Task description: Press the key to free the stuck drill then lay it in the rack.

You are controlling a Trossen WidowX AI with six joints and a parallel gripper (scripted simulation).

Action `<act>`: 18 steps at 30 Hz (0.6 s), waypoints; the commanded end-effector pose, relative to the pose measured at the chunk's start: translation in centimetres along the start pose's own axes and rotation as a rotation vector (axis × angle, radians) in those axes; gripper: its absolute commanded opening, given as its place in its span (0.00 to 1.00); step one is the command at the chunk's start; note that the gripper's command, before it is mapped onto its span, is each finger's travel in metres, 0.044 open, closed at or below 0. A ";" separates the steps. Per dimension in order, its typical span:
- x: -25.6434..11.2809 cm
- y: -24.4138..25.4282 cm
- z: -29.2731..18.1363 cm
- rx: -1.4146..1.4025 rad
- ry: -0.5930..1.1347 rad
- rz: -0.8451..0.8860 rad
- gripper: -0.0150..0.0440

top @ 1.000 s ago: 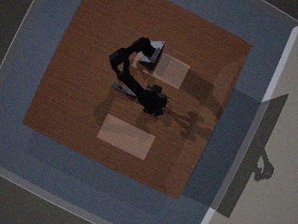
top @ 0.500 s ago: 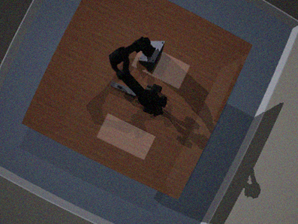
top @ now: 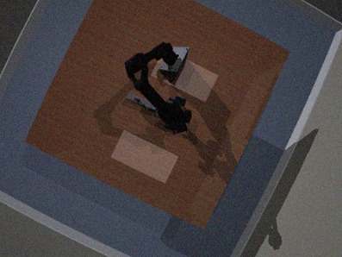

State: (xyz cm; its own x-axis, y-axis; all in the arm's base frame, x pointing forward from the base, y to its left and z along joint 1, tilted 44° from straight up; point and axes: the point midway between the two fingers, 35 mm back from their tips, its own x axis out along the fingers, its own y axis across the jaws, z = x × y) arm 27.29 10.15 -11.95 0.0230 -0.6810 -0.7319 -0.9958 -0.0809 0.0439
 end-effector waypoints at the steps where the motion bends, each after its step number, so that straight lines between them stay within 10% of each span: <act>1: -0.3 -0.1 0.1 0.004 -0.005 0.000 0.25; 18: -0.9 -0.1 0.1 0.004 -0.006 0.000 0.25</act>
State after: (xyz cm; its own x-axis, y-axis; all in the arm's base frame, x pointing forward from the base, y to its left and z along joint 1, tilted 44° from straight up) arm 27.28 10.54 -11.47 0.0229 -0.6809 -0.7320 -0.9958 -0.0809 0.0440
